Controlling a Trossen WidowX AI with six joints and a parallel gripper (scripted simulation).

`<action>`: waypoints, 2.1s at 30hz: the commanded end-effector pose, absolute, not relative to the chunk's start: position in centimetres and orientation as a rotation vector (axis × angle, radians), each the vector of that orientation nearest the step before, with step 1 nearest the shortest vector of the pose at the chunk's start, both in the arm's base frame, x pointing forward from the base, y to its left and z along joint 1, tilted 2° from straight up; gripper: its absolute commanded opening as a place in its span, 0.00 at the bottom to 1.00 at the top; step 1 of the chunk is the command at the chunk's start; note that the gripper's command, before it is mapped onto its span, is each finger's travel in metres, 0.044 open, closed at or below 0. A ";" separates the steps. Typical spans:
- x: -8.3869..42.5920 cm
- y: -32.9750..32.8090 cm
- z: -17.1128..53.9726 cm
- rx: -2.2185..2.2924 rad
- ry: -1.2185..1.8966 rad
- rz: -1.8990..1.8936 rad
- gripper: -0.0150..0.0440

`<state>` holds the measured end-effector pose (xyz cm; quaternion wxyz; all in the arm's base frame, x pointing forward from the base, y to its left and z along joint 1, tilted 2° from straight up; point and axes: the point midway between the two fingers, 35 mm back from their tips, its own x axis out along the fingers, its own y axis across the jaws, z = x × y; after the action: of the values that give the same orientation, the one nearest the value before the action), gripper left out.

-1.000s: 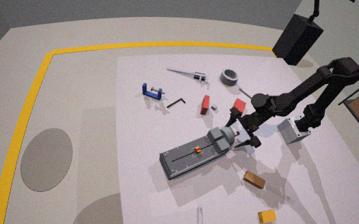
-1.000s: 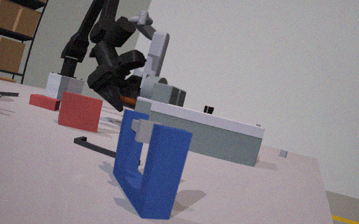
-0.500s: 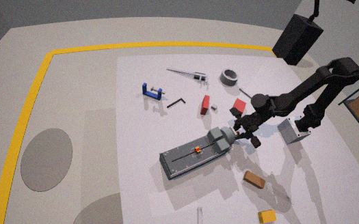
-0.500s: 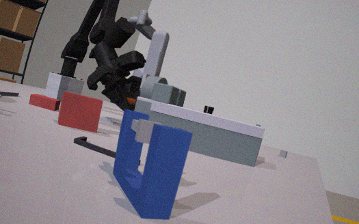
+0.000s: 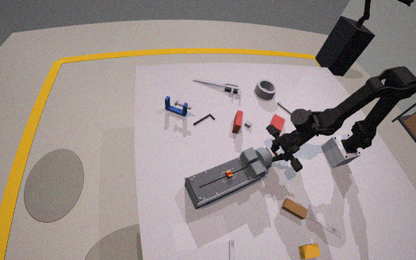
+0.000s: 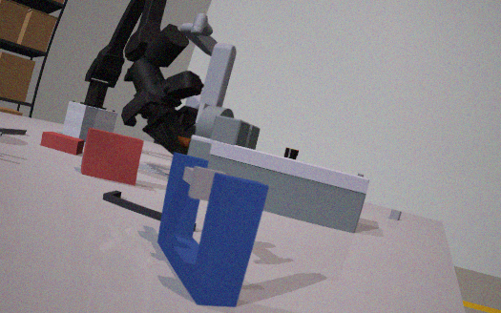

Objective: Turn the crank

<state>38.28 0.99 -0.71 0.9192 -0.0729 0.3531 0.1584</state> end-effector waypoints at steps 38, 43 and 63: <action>38.8 -0.3 -0.6 -0.156 0.724 0.327 0.25; 38.8 -0.3 -0.6 -0.156 0.724 0.327 0.25; 38.9 -0.5 -0.4 -0.156 0.723 0.327 0.25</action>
<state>38.62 0.36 -0.63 0.9165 -0.0729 0.3542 0.1712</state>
